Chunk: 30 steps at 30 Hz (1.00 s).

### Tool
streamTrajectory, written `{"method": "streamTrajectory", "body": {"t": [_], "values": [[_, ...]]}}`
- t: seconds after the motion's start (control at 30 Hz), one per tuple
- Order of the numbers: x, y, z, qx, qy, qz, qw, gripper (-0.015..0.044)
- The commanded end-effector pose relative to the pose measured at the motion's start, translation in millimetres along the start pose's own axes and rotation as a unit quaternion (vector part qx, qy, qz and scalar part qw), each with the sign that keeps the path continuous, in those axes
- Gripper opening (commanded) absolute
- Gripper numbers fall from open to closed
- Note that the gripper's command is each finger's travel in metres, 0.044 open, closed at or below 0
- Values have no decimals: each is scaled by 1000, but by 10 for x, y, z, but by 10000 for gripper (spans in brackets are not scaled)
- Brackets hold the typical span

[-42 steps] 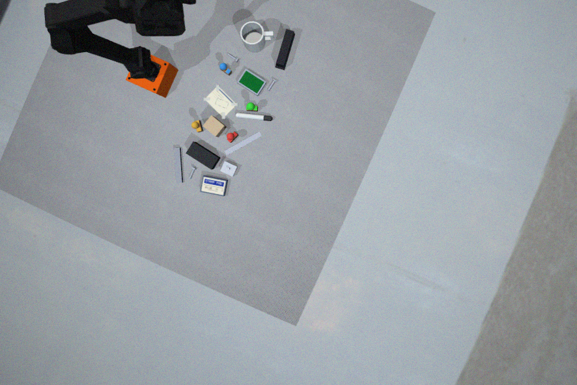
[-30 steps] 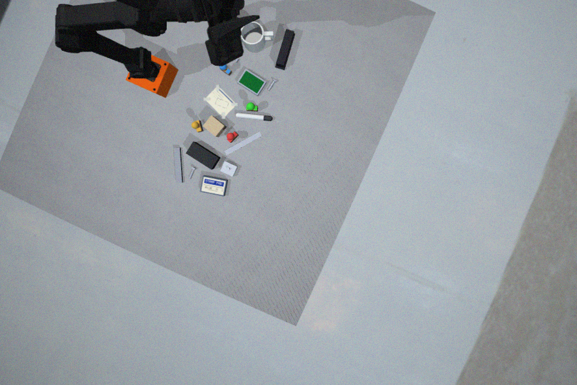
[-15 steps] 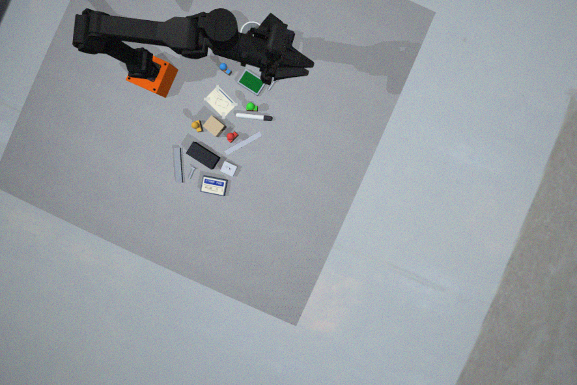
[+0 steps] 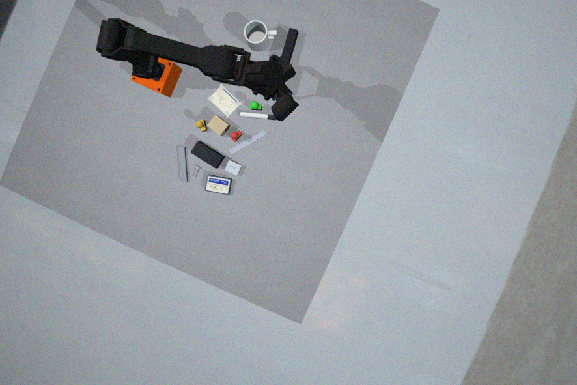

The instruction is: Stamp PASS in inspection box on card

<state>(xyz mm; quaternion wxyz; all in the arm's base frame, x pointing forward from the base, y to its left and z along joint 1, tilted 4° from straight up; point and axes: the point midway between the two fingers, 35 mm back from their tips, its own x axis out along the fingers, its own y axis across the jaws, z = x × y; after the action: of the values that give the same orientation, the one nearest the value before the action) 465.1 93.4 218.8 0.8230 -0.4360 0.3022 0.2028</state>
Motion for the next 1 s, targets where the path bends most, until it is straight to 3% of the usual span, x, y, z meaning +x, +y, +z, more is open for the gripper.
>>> {"method": "streamTrajectory", "body": {"t": [0.0,0.3,0.97], "values": [[235,455,-600,183,116,90,972,224],[221,1140,-1377,434,332,140,826,224],[304,1231,-1399,440,337,140,821,224]]}}
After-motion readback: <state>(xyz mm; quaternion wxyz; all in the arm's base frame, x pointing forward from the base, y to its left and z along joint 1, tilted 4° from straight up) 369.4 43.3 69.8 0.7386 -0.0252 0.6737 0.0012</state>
